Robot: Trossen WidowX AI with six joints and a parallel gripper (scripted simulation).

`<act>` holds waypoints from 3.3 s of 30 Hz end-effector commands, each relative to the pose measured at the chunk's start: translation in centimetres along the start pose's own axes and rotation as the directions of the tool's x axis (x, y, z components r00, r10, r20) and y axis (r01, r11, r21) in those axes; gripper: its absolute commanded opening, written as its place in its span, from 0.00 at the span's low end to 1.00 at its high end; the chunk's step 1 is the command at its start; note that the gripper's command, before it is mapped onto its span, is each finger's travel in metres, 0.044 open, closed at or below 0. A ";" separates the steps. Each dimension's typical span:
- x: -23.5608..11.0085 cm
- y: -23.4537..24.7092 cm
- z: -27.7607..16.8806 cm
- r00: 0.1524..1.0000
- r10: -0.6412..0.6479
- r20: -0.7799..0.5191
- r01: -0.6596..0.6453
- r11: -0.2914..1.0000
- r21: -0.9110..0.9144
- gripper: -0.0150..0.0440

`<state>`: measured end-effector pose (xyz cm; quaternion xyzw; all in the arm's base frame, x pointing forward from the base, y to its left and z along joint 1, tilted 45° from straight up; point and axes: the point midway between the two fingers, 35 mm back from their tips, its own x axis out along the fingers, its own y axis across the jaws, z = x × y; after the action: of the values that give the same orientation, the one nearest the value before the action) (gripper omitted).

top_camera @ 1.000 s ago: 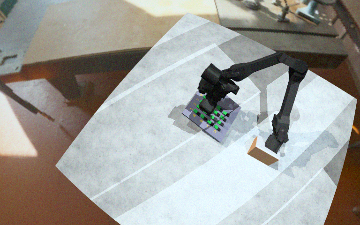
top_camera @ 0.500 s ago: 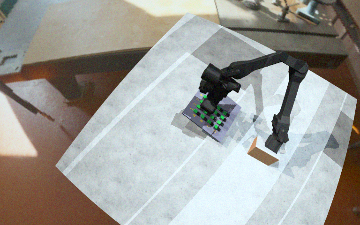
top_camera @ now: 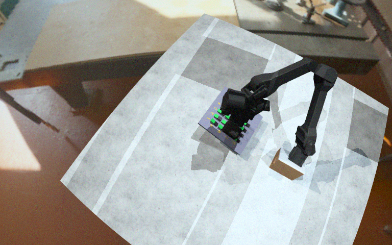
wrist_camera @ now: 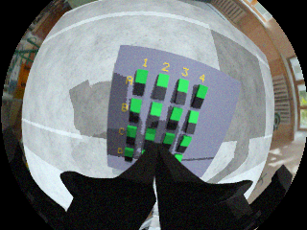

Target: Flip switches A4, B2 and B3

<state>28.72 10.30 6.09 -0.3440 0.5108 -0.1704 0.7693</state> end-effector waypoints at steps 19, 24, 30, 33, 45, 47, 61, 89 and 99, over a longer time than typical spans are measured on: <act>4.9 0.1 -0.3 1.000 -0.002 0.028 0.002 1.000 0.024 0.25; 5.7 0.1 -0.3 1.000 -0.003 0.028 0.002 1.000 0.024 0.25; 6.0 0.1 -0.3 1.000 -0.003 0.028 0.002 1.000 0.024 0.25; 6.0 0.1 -0.3 1.000 -0.003 0.028 0.002 1.000 0.024 0.25; 6.0 0.1 -0.3 1.000 -0.003 0.028 0.002 1.000 0.024 0.25; 6.0 0.1 -0.3 1.000 -0.003 0.028 0.002 1.000 0.024 0.25; 6.2 0.1 -0.3 1.000 -0.003 0.028 0.002 1.000 0.024 0.25; 6.6 0.1 -0.3 1.000 -0.003 0.028 0.002 1.000 0.024 0.25; 0.1 0.2 -0.2 1.000 0.000 0.001 0.000 1.000 0.023 0.25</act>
<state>29.03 10.19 5.39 -0.3368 0.5022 -0.1714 0.7778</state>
